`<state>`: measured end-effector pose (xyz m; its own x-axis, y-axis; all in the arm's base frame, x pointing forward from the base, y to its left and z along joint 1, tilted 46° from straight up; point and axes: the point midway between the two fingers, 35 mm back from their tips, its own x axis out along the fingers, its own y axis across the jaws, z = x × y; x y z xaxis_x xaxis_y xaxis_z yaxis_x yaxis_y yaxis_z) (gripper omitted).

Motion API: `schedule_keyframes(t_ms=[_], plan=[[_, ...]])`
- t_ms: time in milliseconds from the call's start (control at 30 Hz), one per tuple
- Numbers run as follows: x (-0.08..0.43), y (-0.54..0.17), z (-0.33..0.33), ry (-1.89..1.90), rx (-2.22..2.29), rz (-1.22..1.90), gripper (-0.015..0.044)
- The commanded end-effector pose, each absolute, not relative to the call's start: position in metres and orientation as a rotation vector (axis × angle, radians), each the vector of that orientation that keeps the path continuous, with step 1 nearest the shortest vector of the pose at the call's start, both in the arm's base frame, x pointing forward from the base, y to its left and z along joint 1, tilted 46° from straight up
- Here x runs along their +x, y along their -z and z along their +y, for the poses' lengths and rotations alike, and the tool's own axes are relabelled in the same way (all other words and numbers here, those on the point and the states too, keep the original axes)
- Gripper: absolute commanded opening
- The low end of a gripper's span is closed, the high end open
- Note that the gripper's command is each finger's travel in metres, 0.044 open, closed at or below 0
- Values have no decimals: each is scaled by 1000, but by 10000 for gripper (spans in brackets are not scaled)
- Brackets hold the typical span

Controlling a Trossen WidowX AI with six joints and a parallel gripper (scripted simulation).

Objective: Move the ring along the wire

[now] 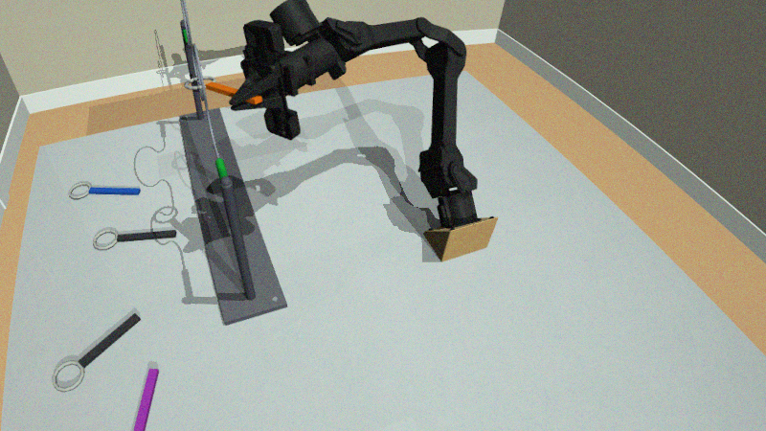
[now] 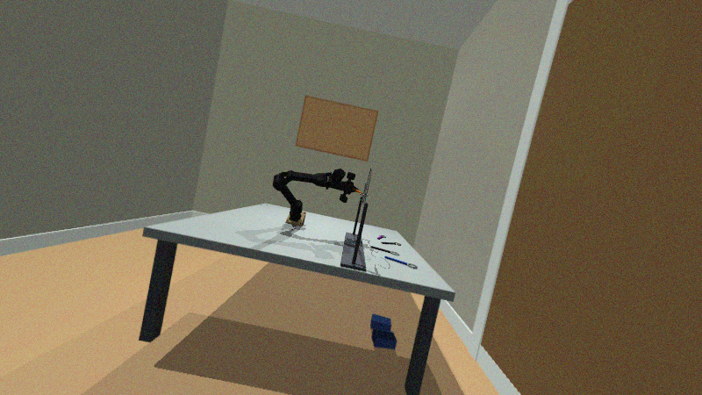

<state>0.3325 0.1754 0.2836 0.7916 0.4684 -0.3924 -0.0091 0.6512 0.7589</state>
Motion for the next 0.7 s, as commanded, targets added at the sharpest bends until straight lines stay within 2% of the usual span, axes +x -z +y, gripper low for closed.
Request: schedule_keyframes(t_ms=[0,667], plan=[[331,-294,182,-312,884,616,-150],[331,-300,183,-279,748,605,-150]])
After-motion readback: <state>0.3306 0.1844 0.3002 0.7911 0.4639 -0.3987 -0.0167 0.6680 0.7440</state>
